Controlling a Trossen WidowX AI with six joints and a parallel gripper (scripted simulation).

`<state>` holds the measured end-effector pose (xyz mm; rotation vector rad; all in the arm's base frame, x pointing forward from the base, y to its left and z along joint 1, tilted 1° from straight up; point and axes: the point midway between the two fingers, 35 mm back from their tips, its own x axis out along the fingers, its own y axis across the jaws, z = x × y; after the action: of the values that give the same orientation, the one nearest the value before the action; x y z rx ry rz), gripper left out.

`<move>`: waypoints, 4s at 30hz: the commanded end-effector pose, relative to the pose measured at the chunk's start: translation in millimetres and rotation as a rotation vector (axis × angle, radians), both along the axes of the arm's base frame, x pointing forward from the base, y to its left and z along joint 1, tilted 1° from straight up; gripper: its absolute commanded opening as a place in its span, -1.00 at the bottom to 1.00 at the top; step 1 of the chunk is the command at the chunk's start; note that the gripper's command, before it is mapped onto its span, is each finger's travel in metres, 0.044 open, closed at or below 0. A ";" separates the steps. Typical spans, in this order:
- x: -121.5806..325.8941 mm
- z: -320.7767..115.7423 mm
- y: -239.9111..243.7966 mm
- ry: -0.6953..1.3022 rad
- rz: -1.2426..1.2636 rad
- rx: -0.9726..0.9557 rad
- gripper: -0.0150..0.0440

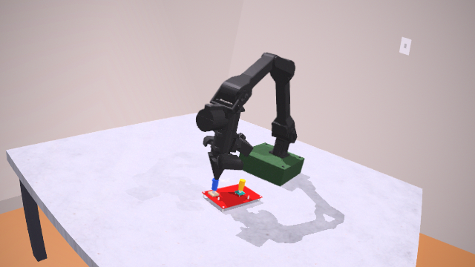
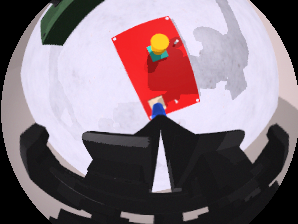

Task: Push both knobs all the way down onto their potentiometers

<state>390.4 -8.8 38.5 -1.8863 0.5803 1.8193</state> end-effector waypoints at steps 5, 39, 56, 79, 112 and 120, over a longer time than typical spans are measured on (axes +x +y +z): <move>2.9 -17.7 -0.7 0.014 0.003 -0.004 -0.49; 2.9 -19.2 -0.7 0.014 0.003 -0.004 -0.49; 3.0 -17.4 -0.7 0.014 0.003 -0.004 -0.49; 2.4 18.7 -1.0 0.014 0.003 -0.004 -0.49; -185.5 32.6 25.4 0.031 0.003 -0.002 1.00; -185.5 32.6 25.4 0.031 0.003 -0.002 1.00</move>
<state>207.8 16.9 72.4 -1.8644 0.5843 1.8556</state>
